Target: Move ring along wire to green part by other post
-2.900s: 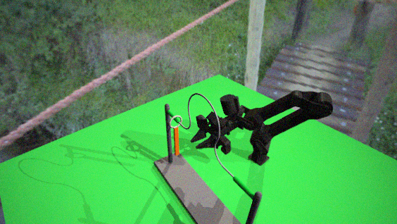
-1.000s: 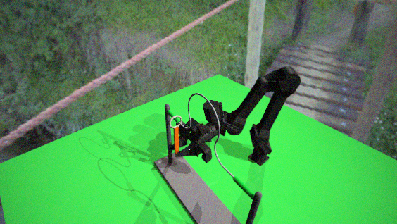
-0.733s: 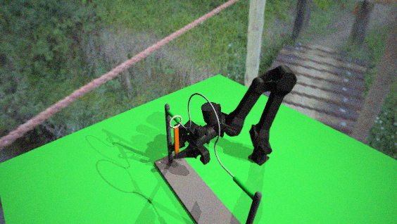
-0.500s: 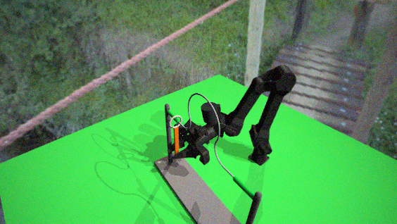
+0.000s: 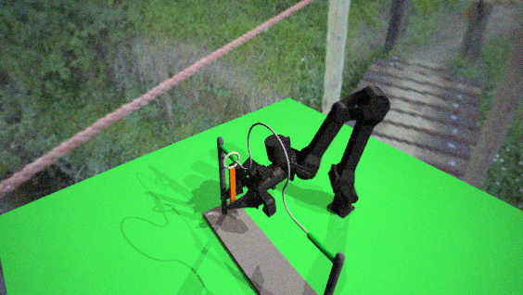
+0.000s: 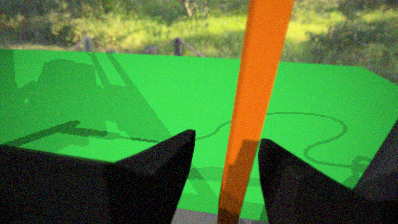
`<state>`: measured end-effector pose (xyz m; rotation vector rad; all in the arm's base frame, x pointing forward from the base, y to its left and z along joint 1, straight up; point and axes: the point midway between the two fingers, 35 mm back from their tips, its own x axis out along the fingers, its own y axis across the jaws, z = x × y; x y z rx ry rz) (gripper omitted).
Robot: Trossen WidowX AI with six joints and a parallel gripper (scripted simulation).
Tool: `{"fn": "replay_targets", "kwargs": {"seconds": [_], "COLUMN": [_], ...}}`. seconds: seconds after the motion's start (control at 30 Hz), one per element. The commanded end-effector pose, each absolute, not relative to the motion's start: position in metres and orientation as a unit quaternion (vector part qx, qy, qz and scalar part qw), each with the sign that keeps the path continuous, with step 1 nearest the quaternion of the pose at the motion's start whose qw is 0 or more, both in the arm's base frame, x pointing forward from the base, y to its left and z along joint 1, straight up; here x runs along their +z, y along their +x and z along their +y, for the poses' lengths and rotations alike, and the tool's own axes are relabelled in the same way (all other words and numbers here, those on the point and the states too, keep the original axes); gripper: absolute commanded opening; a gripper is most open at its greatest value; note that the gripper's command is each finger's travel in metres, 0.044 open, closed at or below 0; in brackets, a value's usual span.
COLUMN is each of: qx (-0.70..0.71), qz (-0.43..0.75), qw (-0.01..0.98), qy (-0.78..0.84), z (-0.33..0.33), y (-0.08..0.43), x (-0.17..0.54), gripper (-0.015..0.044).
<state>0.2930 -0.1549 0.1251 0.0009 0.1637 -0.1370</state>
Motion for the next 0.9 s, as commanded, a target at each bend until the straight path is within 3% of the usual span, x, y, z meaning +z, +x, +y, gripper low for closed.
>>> {"fn": "replay_targets", "kwargs": {"seconds": [0.0, 0.17, 0.23, 0.43, 0.87], "qx": [-0.070, -0.068, -0.068, -0.068, -0.067], "qz": [0.079, 0.082, 0.082, 0.082, 0.082], "qw": [0.994, 0.994, 0.994, 0.994, 0.994], "qy": [0.000, 0.000, 0.000, 0.000, -0.002], "z": [-0.1561, -0.1549, -0.1549, -0.1549, -0.1558], "y": [0.2939, 0.2930, 0.2930, 0.2930, 0.2930], "x": [0.1270, 0.1251, 0.1251, 0.1251, 0.1314], "gripper": [0.0160, 0.0029, 0.0015, -0.0142, -0.0150]}}
